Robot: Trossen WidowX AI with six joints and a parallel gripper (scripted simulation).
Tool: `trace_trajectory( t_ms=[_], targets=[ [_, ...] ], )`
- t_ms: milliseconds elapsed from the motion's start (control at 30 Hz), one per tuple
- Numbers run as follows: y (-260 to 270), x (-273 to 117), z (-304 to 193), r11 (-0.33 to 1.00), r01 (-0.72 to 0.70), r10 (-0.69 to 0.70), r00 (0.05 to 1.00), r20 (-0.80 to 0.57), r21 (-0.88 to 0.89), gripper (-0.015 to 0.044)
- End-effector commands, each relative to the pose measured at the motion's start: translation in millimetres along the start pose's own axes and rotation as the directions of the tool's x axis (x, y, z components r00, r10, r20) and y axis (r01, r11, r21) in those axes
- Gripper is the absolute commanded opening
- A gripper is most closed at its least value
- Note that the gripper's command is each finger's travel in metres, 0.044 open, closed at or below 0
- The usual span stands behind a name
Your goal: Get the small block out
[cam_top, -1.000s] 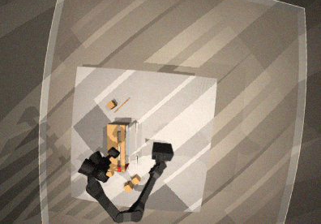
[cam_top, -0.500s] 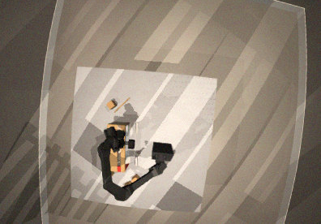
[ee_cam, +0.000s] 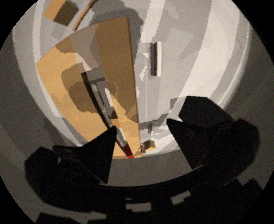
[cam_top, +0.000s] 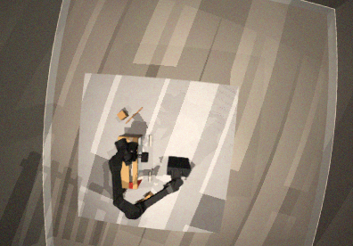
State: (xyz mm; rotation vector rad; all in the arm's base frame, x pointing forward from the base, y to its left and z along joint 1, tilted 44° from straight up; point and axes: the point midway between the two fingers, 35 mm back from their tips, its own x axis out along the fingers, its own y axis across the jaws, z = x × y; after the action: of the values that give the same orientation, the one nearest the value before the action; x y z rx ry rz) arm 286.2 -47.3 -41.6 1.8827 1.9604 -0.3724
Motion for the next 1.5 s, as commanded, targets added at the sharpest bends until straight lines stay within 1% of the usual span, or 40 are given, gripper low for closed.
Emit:
trace_trajectory(
  t_ms=[0, 1033, 1133, 1467],
  targets=[
    [-0.6, 7.6, 3.5, 1.000, 0.001, -0.001, 1.000, -0.007, 0.010, 0.0400],
    [1.1, 54.7, 20.8, 1.000, 0.001, -0.001, 1.000, -0.011, 0.009, 0.0400],
    [2.5, 48.9, 18.8, 1.000, 0.000, 0.000, 1.000, -0.004, -0.001, 0.0400],
    [2.4, 55.9, 2.9, 1.000, 0.001, -0.001, 1.000, -0.006, 0.000, 0.0400]
  ],
)
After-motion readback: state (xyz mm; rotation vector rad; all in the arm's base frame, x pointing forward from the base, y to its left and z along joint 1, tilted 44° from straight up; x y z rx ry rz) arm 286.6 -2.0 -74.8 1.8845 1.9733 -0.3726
